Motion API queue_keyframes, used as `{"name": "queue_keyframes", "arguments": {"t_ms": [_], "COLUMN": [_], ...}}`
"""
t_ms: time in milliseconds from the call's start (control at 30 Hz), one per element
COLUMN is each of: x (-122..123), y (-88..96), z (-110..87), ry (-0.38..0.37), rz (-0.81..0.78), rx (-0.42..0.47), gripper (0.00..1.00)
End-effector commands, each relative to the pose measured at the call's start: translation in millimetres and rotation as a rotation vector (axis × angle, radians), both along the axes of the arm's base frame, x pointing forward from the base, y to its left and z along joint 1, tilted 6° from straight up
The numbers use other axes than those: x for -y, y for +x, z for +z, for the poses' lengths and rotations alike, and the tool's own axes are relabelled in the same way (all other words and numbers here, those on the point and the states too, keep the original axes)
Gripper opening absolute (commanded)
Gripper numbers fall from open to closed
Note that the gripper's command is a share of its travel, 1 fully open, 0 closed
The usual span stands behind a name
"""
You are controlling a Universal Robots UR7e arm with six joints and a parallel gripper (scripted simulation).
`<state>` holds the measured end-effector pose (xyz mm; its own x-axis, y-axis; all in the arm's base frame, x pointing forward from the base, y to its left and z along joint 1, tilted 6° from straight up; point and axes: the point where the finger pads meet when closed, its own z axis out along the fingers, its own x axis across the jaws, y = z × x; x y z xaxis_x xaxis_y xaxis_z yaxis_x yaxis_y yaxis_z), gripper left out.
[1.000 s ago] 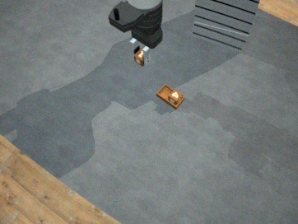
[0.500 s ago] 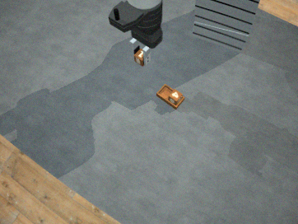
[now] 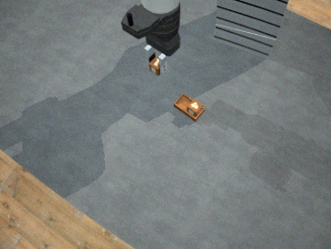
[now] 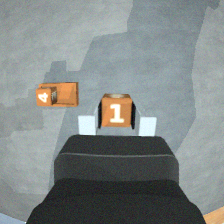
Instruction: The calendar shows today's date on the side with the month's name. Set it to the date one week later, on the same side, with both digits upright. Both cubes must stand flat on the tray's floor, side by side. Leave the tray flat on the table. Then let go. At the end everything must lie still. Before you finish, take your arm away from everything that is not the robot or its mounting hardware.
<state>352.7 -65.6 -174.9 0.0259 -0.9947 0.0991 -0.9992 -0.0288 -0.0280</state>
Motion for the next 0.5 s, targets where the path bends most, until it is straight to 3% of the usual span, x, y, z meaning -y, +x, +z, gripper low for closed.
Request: {"name": "queue_keyframes", "arguments": {"t_ms": [0, 467], "x": [1.0, 5.5], "y": [0.3, 1.4], "z": [-8.1, -47.9], "ry": [0.000, 0.000], "rz": [0.000, 0.000], "rx": [0.000, 0.000], "gripper": [0.57, 0.57]}}
